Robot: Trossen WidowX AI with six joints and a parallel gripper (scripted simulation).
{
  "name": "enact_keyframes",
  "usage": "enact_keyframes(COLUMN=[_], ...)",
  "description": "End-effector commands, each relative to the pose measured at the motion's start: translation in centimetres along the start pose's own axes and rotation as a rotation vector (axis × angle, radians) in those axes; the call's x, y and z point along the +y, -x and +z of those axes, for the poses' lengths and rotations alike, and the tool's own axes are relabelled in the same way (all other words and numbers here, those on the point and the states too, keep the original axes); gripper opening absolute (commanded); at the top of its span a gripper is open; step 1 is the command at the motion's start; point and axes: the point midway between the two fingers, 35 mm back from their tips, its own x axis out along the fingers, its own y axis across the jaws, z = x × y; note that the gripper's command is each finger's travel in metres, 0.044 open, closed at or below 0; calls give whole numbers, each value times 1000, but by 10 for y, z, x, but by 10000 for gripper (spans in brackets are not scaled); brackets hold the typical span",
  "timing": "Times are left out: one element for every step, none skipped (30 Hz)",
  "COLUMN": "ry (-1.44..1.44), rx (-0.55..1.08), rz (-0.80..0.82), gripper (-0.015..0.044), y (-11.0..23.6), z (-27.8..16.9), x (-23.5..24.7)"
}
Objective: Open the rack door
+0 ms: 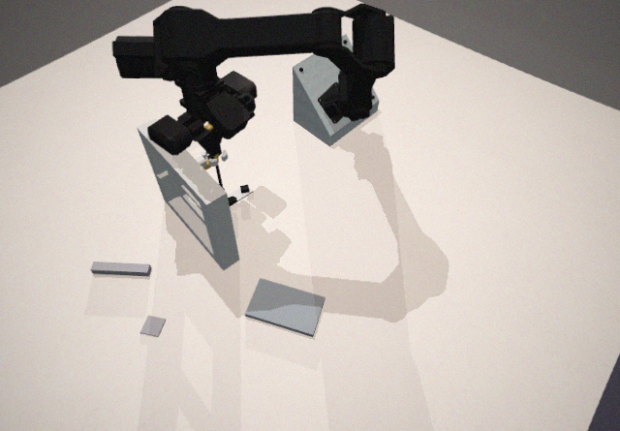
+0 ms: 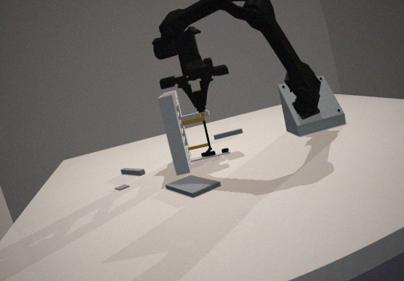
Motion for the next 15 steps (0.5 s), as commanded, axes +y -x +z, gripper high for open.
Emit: enact_keyframes(ry=[-1, -1, -1, -1, -5, -16, -34, -56, -78, -100, -122, -143, -164, -186, -207], rx=[-5, -5, -5, -5, -5, -5, -5, -5, -5, -5, -5, -5, -5, -5, -5], rz=[-1, -1, -1, -1, -1, -1, -1, -1, -1, -1, -1, -1, -1, -1, -1], gripper=[11, 9, 9, 9, 9, 9, 9, 9, 9, 9, 9, 9, 9, 9, 9], y=[-1, -1, -1, -1, -1, -1, -1, -1, -1, -1, -1, -1, -1, -1, -1], z=[0, 0, 0, 0, 0, 1, 1, 2, 2, 3, 3, 4, 4, 5, 5], x=[0, 0, 0, 0, 0, 0, 1, 2, 2, 3, 3, 4, 5, 5, 6])
